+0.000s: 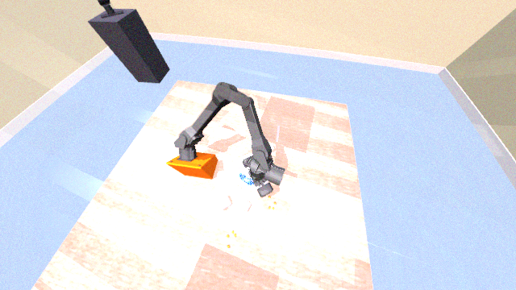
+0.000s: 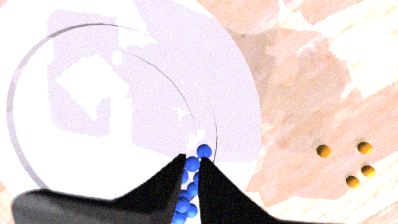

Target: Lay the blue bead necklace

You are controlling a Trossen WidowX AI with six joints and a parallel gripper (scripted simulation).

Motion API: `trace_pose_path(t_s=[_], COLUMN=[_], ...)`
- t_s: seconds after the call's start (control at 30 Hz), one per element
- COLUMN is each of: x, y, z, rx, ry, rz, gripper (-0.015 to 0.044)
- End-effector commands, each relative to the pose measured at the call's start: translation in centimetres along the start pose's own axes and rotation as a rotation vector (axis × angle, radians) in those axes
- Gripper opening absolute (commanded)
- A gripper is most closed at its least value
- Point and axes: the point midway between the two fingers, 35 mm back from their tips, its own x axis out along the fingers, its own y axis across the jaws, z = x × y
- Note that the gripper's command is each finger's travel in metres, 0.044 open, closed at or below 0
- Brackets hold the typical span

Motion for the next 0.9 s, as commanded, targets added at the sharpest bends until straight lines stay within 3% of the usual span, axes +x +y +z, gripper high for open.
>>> trace_pose_path(t_s=[0.0,0.87], x=[0.0,-0.6], y=[0.0,-0.6], z=[0.0,1.8], rx=[-0.001,0.007], ry=[0.001,-0.001], rz=[0.0,0.004], gripper=[0.0,0.0])
